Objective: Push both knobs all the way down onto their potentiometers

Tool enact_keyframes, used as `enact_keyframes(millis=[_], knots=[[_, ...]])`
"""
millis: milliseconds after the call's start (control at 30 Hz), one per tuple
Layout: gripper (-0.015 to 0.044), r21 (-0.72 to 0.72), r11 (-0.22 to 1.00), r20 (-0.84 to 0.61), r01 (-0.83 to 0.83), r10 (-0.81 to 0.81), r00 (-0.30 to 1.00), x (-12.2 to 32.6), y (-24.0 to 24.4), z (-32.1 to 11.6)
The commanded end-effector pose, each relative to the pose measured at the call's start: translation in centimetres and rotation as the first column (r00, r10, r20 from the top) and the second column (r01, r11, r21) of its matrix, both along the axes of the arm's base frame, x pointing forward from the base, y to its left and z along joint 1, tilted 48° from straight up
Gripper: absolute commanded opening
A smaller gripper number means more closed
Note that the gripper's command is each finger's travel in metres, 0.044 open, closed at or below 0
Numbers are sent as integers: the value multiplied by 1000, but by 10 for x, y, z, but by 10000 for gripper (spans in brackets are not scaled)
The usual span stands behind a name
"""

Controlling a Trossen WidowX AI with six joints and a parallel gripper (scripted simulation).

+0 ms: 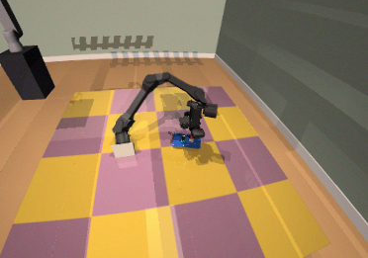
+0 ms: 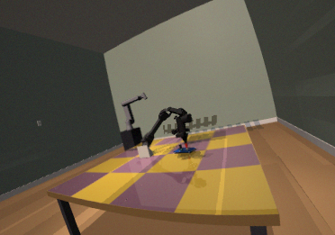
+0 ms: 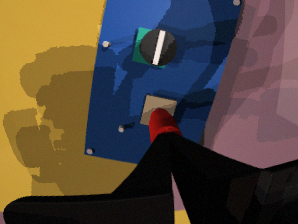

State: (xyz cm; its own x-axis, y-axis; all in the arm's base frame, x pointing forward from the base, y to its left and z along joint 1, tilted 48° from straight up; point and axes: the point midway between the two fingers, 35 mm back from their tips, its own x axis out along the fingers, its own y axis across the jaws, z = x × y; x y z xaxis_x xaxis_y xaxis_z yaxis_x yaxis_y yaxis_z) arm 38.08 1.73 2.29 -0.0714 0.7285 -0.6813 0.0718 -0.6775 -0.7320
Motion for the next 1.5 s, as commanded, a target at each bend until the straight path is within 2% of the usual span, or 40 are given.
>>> enact_keyframes(millis=[0, 1467], knots=[[0, 6, 1000, -3, -23, 23, 1000, 1, 12, -7], [0, 6, 1000, -3, -23, 23, 1000, 1, 11, -6]])
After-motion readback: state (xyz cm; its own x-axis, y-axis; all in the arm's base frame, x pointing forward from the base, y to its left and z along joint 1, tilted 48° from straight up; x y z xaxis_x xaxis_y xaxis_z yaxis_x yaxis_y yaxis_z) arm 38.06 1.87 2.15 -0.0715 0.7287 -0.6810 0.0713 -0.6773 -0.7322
